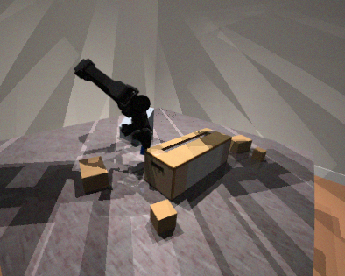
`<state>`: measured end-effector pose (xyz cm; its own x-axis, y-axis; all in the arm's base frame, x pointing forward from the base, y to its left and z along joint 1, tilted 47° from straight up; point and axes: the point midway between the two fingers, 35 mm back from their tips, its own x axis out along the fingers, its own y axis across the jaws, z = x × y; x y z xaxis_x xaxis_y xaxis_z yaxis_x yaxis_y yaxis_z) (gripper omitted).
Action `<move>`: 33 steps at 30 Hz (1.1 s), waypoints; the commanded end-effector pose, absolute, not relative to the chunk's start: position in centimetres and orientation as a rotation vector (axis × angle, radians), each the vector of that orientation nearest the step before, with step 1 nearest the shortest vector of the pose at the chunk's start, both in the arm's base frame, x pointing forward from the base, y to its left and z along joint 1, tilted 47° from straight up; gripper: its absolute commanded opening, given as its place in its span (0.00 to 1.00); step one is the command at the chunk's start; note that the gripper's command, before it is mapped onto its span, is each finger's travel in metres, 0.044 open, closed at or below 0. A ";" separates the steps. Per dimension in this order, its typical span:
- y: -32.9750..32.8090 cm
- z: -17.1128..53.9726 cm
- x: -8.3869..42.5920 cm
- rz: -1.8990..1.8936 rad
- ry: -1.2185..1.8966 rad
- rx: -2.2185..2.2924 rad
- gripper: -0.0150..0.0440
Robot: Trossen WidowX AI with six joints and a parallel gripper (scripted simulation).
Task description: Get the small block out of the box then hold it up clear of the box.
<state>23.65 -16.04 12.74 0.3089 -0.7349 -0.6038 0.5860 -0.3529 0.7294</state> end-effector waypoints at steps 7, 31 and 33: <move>-15.0 12.6 23.5 -1.334 0.142 0.999 0.25; -12.6 12.4 22.9 -1.078 0.747 0.119 0.25; -12.4 12.4 22.8 -1.047 0.792 0.045 0.25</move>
